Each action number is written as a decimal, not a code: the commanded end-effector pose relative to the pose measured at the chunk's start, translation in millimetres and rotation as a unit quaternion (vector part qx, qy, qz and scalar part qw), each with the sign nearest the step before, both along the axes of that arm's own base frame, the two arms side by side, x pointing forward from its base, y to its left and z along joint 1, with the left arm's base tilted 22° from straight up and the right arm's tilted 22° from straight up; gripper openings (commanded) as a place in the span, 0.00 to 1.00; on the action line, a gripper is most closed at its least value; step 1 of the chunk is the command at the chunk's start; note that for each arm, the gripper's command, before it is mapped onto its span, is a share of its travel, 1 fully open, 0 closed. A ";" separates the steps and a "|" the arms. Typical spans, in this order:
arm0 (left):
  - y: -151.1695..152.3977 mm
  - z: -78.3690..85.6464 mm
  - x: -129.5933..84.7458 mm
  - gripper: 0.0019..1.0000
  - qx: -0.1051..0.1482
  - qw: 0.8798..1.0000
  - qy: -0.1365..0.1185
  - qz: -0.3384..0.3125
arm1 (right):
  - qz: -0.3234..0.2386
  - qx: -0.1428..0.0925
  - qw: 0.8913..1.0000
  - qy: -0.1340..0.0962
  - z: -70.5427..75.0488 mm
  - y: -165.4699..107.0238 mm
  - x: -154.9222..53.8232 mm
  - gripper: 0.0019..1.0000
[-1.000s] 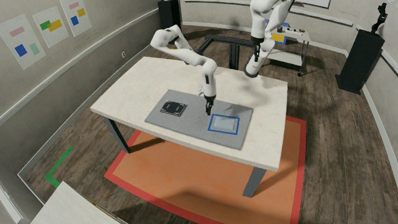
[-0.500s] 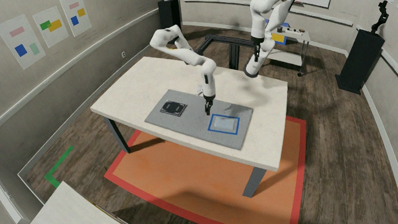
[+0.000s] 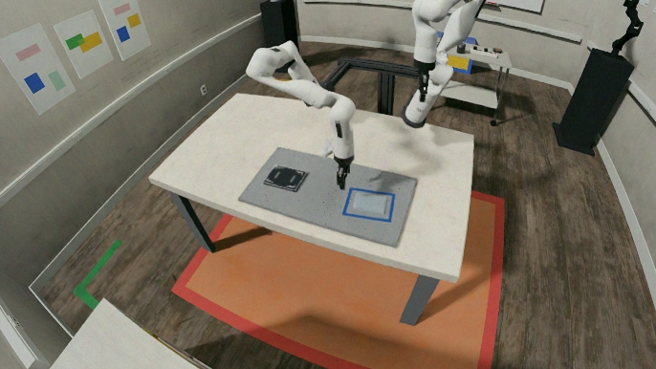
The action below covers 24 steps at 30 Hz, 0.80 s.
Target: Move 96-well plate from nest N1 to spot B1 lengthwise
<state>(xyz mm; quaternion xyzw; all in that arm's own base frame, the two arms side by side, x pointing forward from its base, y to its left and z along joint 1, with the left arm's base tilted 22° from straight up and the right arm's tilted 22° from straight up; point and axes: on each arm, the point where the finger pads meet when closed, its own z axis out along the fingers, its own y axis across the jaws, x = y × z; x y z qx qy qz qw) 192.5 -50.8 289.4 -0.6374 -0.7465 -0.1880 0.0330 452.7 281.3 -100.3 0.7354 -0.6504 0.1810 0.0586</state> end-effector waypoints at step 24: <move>-0.2 0.3 0.2 1.00 0.000 1.000 0.000 0.000 | 0.000 0.001 1.000 -0.001 3.6 -6.7 -0.3 1.00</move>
